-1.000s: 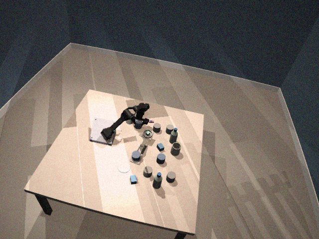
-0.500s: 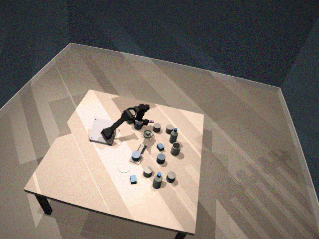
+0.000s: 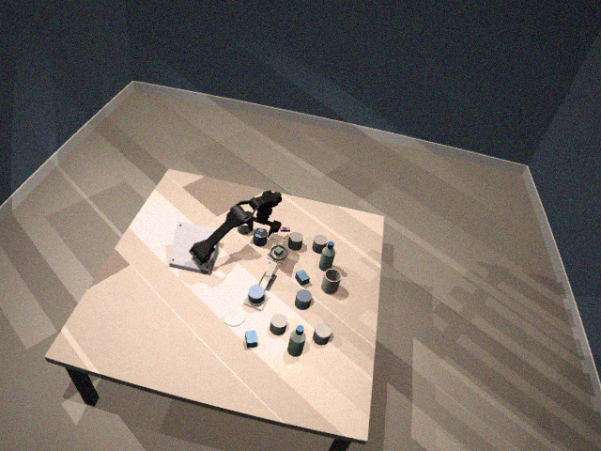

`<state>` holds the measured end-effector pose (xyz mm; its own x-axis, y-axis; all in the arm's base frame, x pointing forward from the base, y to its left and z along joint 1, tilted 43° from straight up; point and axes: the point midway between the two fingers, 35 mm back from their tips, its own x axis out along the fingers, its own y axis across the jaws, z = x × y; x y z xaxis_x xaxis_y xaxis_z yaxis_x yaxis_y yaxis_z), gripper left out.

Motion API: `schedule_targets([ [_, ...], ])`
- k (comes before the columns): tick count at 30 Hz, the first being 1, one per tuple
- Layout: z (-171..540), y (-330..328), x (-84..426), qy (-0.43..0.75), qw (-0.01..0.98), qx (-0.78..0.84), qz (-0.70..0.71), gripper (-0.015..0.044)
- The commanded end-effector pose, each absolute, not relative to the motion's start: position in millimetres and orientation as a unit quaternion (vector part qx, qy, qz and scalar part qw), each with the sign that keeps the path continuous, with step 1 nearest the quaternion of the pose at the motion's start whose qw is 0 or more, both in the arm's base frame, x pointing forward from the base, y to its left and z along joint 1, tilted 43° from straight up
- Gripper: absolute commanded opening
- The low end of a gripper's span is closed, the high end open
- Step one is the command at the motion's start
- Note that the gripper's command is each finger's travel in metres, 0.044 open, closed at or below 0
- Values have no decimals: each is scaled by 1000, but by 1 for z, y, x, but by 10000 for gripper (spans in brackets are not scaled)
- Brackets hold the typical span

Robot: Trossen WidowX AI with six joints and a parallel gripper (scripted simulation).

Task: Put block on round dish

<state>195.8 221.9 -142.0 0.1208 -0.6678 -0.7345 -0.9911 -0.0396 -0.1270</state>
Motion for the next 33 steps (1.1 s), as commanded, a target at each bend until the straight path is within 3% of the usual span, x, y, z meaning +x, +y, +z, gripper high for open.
schedule_targets([
  [1,-126,240,194,607,333,-675,255,440],
  [4,-126,240,194,607,333,-675,255,440],
  [11,-97,239,226,615,362,-661,233,260],
  [22,-5,203,307,639,435,-616,152,260],
  [33,-9,190,314,640,439,-613,146,260],
])
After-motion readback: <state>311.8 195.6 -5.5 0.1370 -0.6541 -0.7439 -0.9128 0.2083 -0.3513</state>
